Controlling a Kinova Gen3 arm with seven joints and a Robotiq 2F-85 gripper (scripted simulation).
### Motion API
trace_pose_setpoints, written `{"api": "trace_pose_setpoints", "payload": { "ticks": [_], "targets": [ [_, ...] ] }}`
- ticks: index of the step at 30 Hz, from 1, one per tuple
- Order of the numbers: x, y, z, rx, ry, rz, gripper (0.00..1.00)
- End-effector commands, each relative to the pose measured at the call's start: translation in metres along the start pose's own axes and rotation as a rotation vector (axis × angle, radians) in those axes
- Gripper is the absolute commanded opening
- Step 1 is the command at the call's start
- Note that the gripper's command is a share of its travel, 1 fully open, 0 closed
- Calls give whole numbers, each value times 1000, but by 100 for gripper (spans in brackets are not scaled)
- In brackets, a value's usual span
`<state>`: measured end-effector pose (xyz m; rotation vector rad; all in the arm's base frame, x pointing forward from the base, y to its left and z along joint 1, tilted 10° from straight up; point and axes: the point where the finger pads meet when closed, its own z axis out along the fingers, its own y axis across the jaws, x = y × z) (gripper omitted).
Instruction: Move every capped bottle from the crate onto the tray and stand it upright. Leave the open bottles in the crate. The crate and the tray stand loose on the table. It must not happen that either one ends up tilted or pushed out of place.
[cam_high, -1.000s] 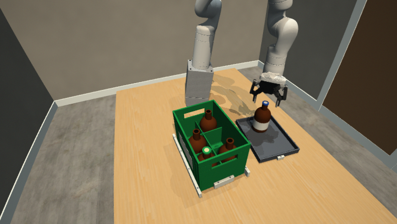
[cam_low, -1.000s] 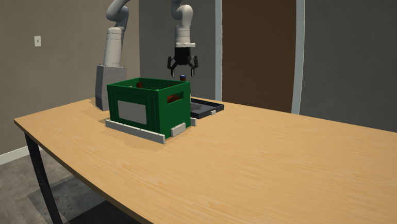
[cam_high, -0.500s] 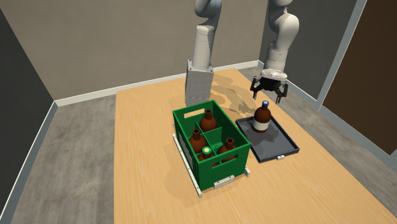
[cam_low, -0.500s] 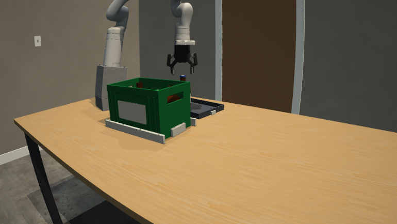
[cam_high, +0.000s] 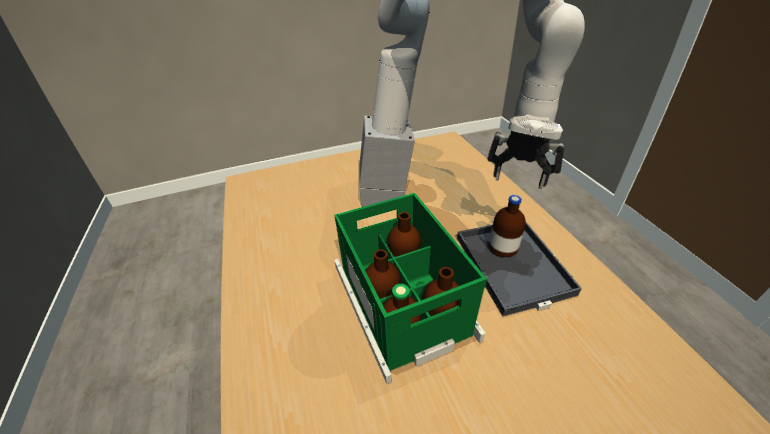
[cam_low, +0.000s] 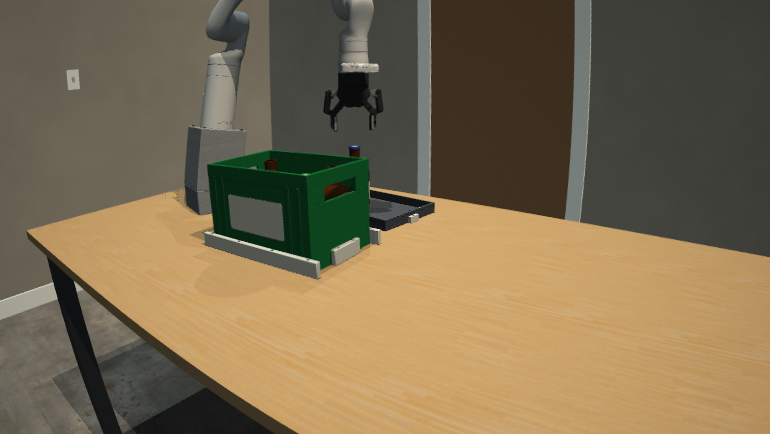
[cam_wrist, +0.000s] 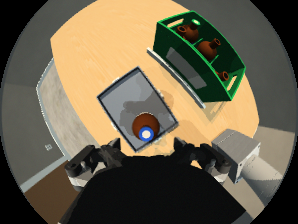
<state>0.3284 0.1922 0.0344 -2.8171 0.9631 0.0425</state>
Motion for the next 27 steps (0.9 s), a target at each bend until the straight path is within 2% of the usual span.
{"api": "trace_pose_setpoints", "payload": {
  "ticks": [1,13,14,27],
  "targets": [
    [3,0,-3,4,4,5,100],
    [9,1,-14,9,10,13,100],
    [10,1,-12,6,7,8,60],
    [53,5,-16,8,10,13,60]
  ]
}}
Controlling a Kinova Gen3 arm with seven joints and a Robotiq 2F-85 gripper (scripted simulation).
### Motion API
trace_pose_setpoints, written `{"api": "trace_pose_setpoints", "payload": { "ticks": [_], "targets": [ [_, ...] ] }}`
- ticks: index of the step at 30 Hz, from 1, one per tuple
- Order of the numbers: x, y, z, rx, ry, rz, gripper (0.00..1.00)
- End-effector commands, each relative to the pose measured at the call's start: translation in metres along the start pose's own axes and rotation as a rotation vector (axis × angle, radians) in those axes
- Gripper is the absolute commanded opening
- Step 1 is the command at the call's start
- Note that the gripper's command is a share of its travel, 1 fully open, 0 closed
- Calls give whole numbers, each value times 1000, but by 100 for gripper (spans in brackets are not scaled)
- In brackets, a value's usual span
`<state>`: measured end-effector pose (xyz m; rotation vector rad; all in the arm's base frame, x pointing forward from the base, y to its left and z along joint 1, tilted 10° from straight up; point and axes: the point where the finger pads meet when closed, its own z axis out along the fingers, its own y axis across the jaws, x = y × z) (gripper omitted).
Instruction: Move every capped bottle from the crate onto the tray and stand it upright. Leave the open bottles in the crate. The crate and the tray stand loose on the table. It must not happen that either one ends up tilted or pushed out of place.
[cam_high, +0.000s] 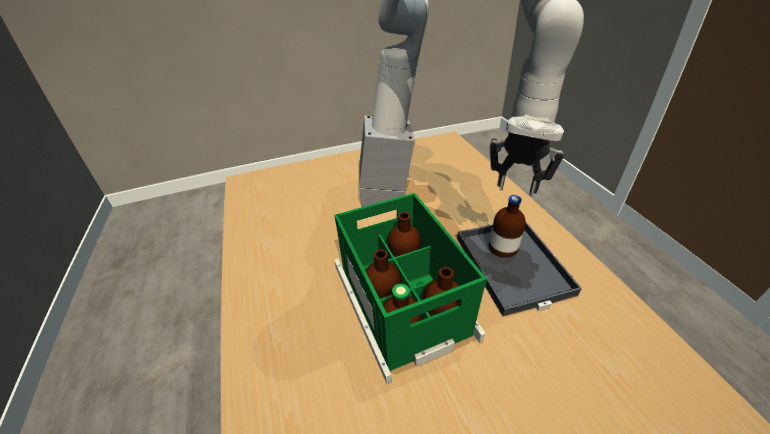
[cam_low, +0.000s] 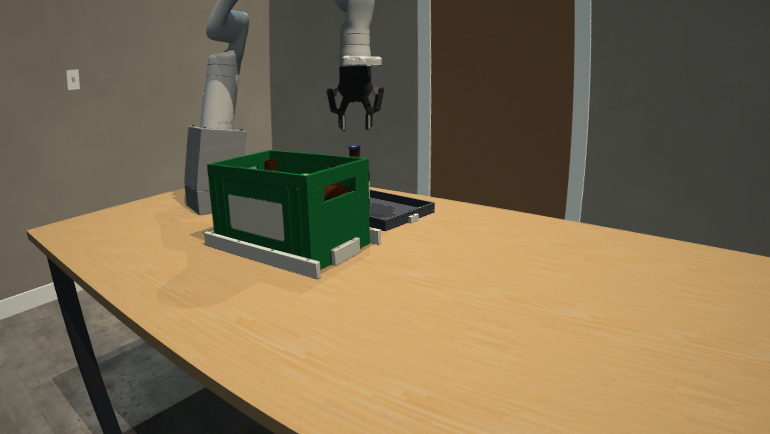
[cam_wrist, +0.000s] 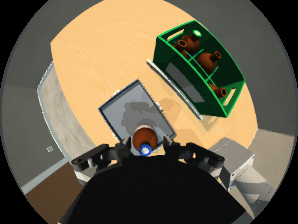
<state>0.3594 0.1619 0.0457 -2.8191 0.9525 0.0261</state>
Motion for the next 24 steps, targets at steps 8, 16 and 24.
{"api": "trace_pose_setpoints", "payload": {
  "ticks": [8,16,24],
  "targets": [
    [25,2,-2,3,2,12,60],
    [52,4,-3,3,1,19,60],
    [67,5,-5,3,3,12,60]
  ]
}}
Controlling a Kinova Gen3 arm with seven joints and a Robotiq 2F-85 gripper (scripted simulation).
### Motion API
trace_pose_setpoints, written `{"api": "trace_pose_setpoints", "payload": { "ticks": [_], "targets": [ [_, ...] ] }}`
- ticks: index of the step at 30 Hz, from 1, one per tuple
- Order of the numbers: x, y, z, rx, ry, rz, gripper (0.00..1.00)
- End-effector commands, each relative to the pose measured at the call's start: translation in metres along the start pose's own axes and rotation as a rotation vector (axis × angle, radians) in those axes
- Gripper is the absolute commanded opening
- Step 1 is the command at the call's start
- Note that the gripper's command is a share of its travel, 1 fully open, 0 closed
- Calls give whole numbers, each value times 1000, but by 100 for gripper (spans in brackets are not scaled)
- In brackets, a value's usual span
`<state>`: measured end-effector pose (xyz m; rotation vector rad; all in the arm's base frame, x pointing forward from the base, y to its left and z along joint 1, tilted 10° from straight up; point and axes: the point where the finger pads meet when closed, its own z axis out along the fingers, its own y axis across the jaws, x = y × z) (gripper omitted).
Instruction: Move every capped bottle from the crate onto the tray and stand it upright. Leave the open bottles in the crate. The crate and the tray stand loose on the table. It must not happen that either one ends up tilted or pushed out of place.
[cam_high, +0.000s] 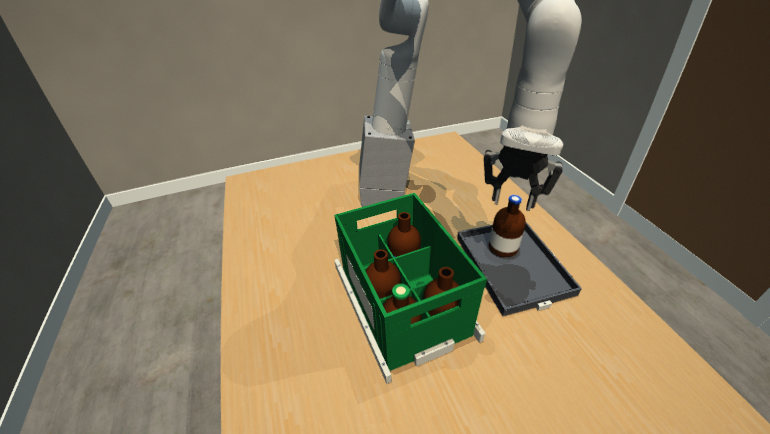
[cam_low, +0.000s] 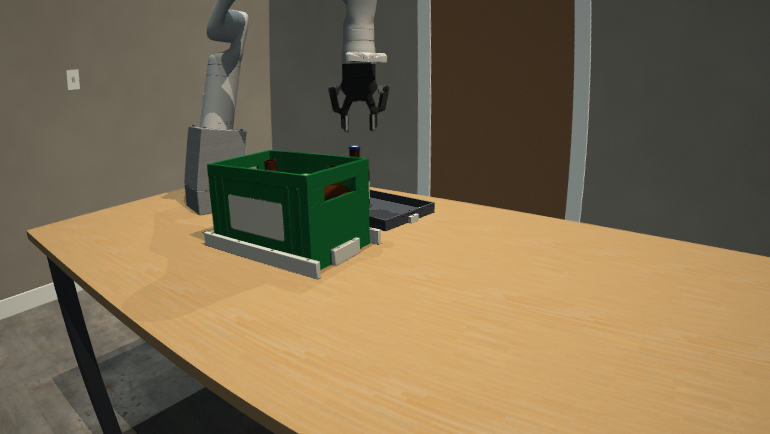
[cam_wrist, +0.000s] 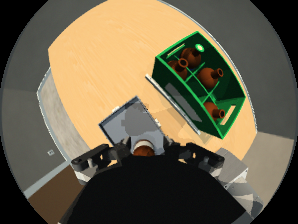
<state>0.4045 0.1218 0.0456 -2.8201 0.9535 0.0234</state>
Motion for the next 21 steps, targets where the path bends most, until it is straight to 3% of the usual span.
{"api": "trace_pose_setpoints", "payload": {
  "ticks": [1,21],
  "targets": [
    [11,1,0,3,0,13,60],
    [66,11,-2,3,1,16,60]
  ]
}}
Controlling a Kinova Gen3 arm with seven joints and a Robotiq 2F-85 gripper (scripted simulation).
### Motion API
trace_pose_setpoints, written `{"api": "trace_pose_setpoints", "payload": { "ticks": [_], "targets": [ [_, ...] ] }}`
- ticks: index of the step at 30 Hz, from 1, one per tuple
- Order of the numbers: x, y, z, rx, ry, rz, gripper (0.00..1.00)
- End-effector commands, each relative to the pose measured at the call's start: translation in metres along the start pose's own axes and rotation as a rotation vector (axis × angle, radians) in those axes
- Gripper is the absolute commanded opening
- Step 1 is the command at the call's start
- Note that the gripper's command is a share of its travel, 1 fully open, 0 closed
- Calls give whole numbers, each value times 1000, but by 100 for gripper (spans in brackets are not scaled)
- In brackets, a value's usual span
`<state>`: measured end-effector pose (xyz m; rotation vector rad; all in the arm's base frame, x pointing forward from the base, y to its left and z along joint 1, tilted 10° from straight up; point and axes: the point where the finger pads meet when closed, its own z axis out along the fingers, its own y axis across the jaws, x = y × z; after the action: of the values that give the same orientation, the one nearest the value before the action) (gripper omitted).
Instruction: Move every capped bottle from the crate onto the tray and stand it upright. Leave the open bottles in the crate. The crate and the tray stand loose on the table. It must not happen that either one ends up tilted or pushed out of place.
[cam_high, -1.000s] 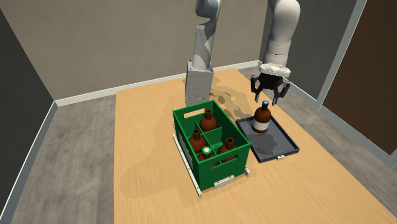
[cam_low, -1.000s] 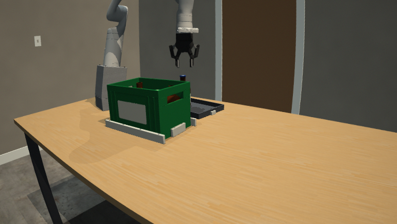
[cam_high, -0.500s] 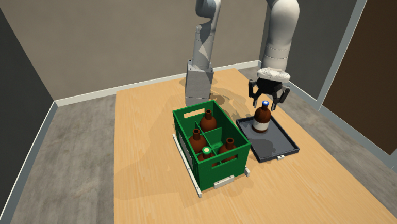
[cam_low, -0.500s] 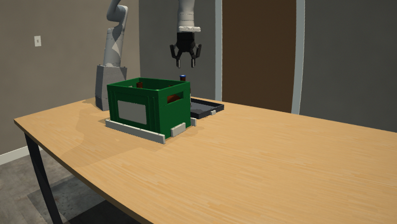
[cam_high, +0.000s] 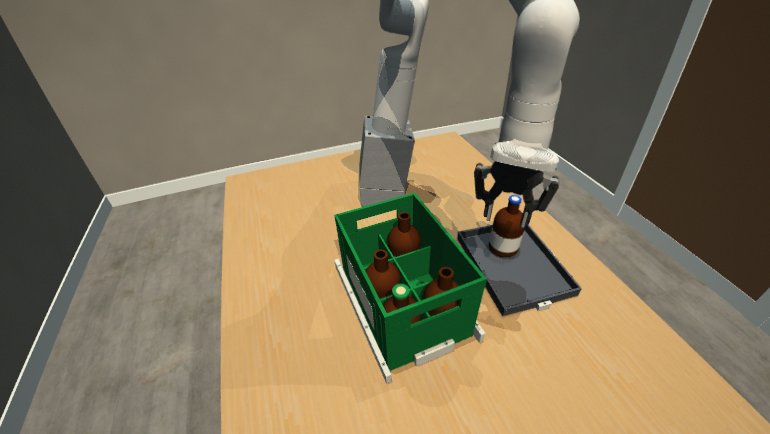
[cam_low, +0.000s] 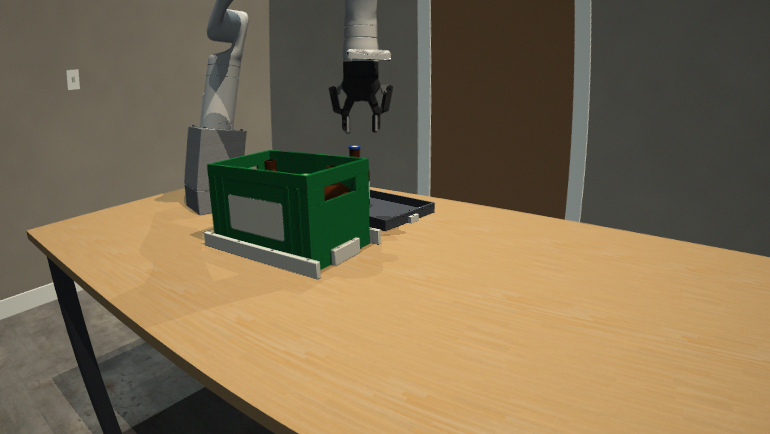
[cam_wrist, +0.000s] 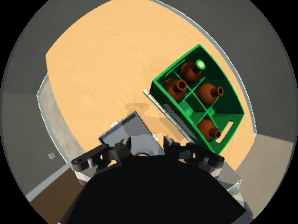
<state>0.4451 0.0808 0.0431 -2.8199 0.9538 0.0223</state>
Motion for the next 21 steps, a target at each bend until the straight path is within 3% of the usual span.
{"api": "trace_pose_setpoints", "payload": {
  "ticks": [1,21],
  "targets": [
    [12,4,0,3,0,17,60],
    [61,30,1,3,-1,19,60]
  ]
}}
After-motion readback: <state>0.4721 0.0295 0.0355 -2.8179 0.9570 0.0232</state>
